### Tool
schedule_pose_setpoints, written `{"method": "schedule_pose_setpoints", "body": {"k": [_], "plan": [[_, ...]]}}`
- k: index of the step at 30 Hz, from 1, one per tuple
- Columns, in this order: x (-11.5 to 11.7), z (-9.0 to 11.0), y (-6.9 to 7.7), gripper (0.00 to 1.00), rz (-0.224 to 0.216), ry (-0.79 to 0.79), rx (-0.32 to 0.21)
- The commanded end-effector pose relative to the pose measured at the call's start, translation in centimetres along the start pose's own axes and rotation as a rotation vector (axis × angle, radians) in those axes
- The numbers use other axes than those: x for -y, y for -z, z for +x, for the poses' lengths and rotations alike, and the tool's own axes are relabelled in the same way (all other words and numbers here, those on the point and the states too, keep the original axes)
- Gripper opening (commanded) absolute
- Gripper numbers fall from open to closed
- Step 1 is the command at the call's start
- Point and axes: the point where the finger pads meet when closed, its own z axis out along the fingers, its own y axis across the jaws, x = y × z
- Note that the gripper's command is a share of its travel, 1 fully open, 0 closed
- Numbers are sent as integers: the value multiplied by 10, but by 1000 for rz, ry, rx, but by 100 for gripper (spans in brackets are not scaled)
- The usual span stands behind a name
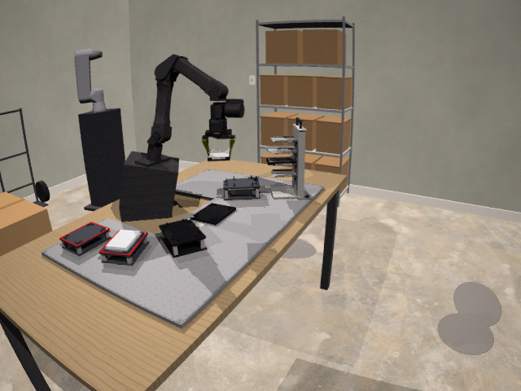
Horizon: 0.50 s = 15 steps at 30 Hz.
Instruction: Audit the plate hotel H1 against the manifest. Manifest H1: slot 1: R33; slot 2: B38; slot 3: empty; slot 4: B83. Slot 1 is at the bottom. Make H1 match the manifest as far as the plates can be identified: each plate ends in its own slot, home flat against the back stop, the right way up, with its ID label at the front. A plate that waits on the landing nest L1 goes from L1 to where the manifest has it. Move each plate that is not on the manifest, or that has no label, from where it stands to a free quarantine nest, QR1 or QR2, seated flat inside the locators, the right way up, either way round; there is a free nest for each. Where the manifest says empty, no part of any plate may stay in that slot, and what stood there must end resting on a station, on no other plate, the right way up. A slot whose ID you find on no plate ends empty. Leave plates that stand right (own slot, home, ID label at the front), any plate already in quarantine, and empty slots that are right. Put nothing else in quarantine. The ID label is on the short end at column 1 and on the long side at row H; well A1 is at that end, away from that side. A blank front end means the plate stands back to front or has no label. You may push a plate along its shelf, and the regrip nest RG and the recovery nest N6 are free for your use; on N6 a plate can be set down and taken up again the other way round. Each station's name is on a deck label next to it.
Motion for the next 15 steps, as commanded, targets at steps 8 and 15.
{"method": "schedule_pose_setpoints", "body": {"k": [8, 15], "plan": [[25, -22, 4, 86, -13, -252, 6], [39, -33, 3, 86, -7, -393, 9]]}}
